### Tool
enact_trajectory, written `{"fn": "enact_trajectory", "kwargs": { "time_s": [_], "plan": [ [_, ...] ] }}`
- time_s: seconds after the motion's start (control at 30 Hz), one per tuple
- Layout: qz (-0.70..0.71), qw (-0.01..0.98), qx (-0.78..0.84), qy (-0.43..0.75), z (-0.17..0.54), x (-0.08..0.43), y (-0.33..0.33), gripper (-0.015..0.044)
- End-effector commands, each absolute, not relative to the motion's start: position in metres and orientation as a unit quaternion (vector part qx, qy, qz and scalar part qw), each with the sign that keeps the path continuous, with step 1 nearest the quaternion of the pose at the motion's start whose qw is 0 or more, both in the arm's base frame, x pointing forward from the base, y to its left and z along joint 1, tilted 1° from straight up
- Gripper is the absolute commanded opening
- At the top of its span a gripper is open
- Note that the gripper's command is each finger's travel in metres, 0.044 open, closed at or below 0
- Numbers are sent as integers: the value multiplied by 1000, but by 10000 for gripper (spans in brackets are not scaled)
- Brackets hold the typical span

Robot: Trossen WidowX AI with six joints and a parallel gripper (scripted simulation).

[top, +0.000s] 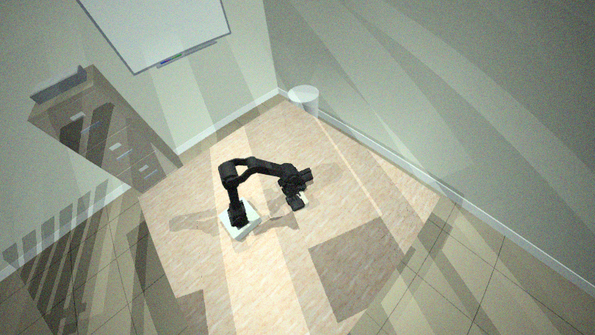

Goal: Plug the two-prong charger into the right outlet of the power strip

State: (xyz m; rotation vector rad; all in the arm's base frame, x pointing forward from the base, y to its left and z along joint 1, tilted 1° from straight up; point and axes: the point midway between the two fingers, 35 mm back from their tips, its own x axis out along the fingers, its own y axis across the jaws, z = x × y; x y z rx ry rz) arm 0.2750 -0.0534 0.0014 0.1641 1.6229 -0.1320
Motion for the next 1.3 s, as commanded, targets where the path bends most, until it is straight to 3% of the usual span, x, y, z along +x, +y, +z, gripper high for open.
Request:
{"fn": "enact_trajectory", "kwargs": {
  "time_s": [0.0,0.63,1.17,1.27],
  "plan": [
    [-61,694,70,714,1,286,-57,0],
    [-59,682,73,725,1,276,-54,0],
    [-59,682,73,725,1,276,-54,420],
    [-59,683,73,725,1,275,-54,440]
  ]
}}
